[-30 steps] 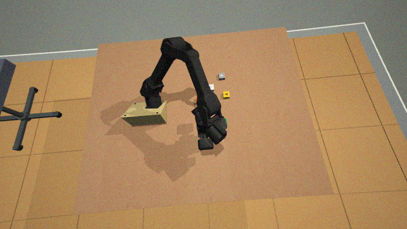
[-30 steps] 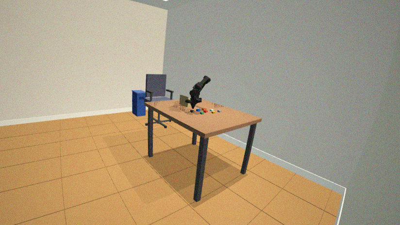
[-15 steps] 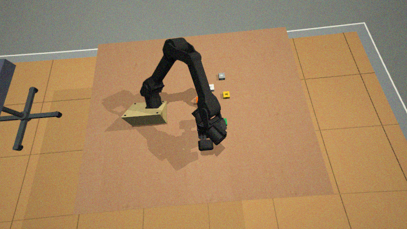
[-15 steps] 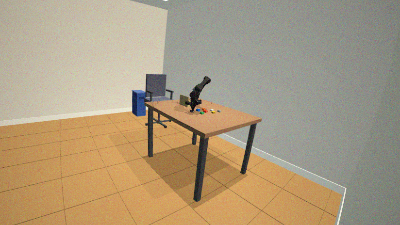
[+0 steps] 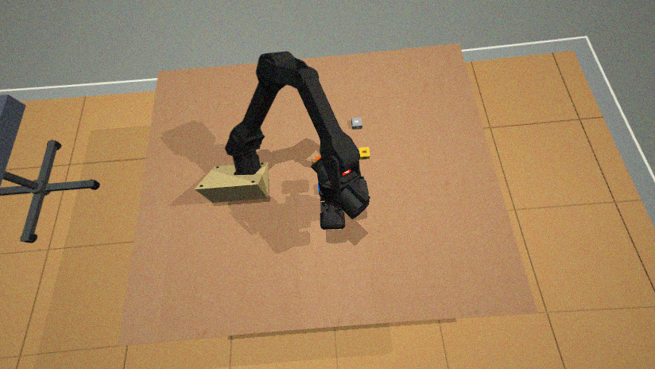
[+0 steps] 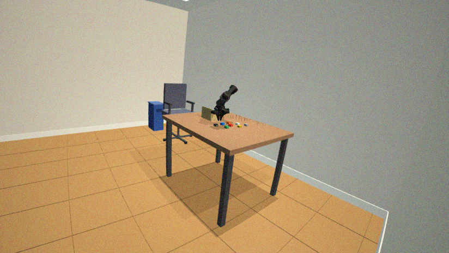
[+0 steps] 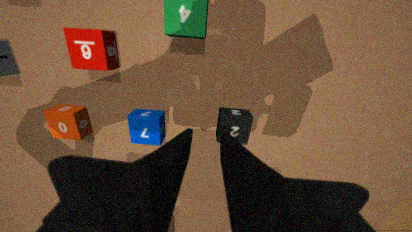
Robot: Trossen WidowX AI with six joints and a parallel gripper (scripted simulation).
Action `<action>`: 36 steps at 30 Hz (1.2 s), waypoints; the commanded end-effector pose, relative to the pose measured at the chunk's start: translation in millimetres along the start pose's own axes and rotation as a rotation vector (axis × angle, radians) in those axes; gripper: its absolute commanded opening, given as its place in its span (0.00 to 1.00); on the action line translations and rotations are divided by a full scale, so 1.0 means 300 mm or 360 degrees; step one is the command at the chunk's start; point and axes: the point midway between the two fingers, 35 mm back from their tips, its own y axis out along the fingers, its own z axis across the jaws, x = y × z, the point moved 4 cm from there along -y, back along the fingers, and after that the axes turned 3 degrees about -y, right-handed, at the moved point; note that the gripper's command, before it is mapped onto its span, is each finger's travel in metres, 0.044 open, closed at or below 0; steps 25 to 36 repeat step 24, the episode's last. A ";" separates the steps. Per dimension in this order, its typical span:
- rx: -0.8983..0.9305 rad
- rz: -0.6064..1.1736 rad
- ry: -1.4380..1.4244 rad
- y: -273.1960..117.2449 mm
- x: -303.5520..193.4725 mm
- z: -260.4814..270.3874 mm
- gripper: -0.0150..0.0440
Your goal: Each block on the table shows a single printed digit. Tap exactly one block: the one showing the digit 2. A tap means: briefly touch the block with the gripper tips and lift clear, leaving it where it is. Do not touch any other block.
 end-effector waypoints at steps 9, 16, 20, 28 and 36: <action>-0.0037 -0.0068 -0.0022 -0.187 0.146 0.634 0.93; 0.0031 -0.0077 -0.0030 -0.236 0.029 1.011 0.93; 0.0050 -0.0075 -0.0032 -0.243 -0.009 1.075 0.93; 0.0050 -0.0075 -0.0032 -0.243 -0.009 1.075 0.93; 0.0050 -0.0075 -0.0032 -0.243 -0.009 1.075 0.93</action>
